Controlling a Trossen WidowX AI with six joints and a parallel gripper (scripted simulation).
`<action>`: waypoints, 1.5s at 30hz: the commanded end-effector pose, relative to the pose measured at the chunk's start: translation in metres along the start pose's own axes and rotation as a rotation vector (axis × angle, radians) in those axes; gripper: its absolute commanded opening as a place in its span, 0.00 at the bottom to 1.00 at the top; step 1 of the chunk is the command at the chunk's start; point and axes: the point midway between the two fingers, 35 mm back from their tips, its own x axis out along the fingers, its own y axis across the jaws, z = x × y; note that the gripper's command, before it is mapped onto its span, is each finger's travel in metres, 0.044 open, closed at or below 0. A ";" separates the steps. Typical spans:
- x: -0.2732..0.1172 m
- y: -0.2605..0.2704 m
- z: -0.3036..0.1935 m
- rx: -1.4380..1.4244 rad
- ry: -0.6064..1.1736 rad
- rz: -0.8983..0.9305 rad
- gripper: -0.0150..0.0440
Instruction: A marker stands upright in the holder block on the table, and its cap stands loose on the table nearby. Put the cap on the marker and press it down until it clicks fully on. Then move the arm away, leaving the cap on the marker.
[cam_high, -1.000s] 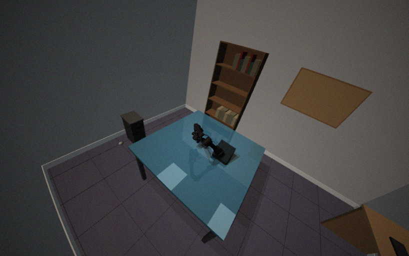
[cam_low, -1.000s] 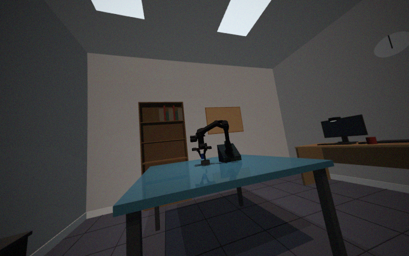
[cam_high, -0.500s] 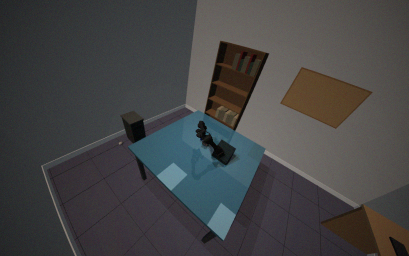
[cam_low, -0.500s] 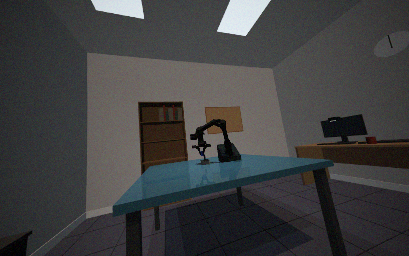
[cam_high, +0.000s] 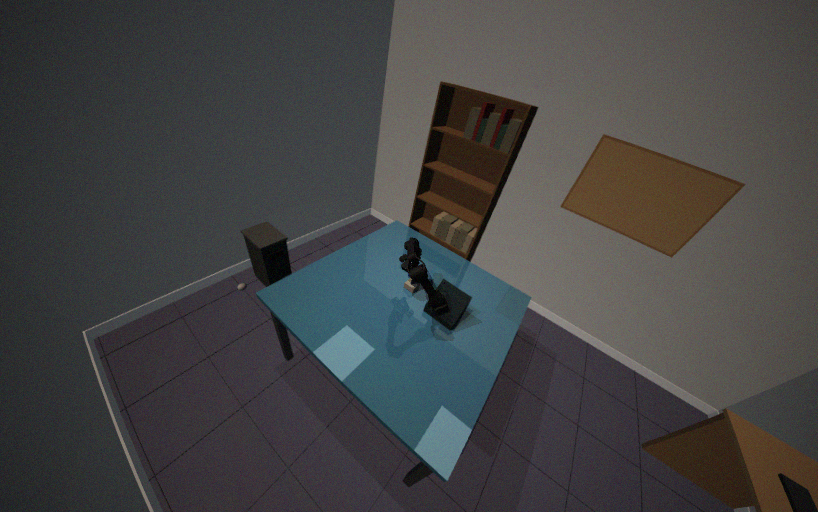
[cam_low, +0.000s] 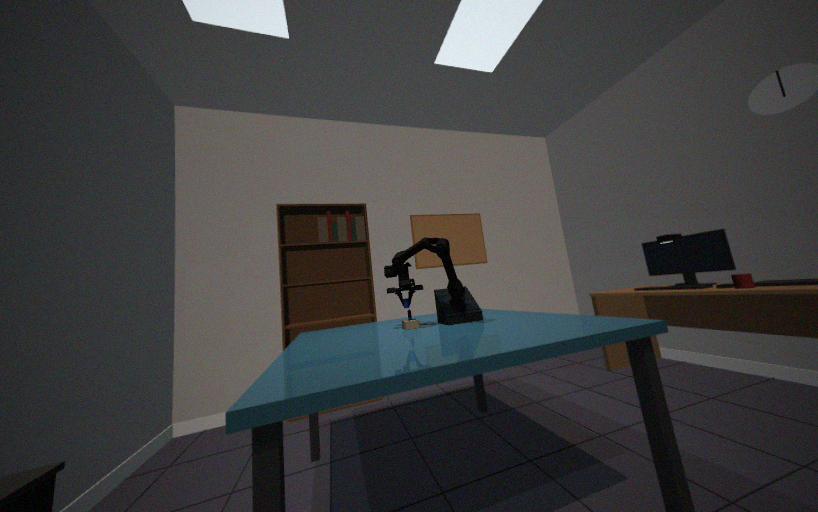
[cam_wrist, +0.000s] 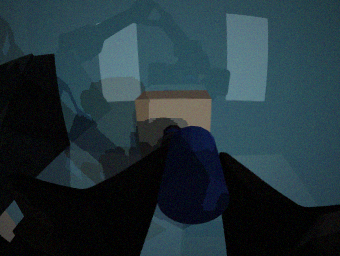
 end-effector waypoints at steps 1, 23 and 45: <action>-0.005 0.007 -0.014 -0.003 -0.006 0.005 0.25; 0.007 0.015 -0.026 -0.006 -0.015 0.006 0.25; 0.043 0.016 -0.026 -0.006 -0.016 0.006 0.25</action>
